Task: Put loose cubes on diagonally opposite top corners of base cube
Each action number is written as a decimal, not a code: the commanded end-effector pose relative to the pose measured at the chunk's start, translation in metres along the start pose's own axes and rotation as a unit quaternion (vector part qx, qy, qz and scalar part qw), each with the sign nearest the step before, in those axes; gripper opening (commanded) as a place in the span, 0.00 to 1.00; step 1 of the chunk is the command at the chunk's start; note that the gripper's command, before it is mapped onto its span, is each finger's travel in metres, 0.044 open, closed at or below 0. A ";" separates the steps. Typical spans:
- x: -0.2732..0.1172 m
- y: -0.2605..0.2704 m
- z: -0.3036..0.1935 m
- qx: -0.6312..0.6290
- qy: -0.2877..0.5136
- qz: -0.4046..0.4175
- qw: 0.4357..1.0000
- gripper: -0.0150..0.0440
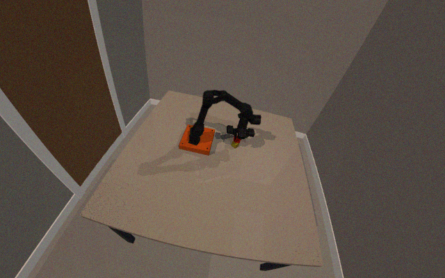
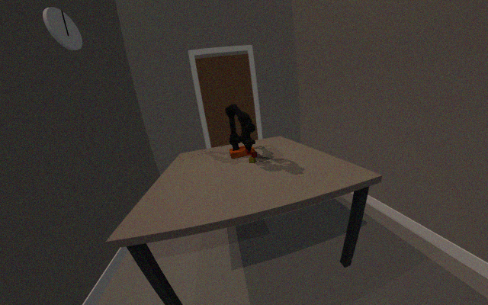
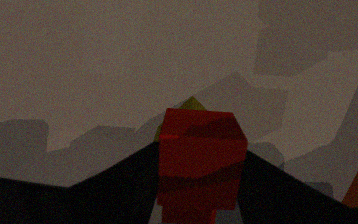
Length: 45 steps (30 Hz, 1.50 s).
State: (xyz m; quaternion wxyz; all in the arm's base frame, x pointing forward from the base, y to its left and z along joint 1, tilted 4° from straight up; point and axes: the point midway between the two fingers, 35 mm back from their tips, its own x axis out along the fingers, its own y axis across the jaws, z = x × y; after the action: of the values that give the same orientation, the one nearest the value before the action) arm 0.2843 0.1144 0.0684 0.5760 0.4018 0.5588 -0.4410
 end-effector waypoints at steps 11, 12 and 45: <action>0.019 0.001 -0.001 0.000 0.002 -0.001 1.000 0.43; 0.021 0.001 -0.001 0.000 0.002 -0.001 1.000 0.43; 0.031 0.001 -0.001 -0.002 0.002 -0.001 1.000 0.60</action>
State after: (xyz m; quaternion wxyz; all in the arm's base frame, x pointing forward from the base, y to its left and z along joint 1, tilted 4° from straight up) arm 0.2851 0.1132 0.0378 0.5761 0.4015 0.5591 -0.4408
